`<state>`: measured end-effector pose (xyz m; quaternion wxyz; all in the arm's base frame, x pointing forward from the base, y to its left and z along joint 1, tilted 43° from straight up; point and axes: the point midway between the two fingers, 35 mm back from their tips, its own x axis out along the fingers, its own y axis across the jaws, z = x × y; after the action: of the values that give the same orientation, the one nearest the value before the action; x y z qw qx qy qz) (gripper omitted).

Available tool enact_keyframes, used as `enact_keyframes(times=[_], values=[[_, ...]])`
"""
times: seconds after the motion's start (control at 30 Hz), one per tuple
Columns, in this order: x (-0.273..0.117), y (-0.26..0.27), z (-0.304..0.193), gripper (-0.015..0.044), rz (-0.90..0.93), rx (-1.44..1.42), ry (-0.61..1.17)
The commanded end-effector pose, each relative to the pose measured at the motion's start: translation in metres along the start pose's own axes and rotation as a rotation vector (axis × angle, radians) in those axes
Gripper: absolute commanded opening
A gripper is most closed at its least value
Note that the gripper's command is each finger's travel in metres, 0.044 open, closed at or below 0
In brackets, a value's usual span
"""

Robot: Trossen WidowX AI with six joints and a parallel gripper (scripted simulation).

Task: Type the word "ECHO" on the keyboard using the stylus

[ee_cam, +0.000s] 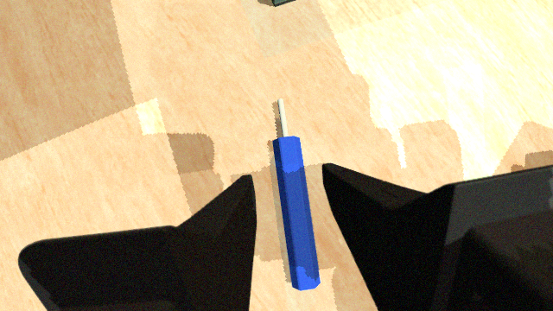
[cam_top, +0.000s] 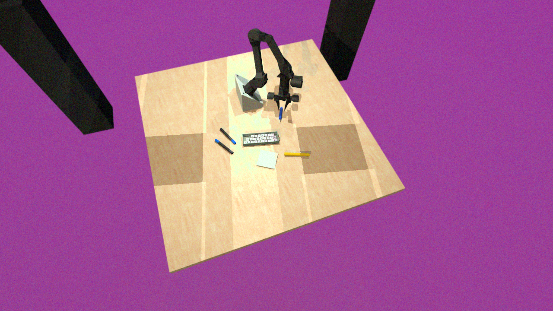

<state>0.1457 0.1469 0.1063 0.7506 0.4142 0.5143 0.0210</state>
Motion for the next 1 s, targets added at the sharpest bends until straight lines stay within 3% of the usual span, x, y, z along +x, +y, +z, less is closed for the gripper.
enact_keyframes(times=[0.0, 0.97], values=[[0.004, -0.004, -0.002, 0.0150, -0.009, 0.004, 0.000], [0.019, -0.004, -0.010, 0.0150, -0.009, 0.005, 0.000]])
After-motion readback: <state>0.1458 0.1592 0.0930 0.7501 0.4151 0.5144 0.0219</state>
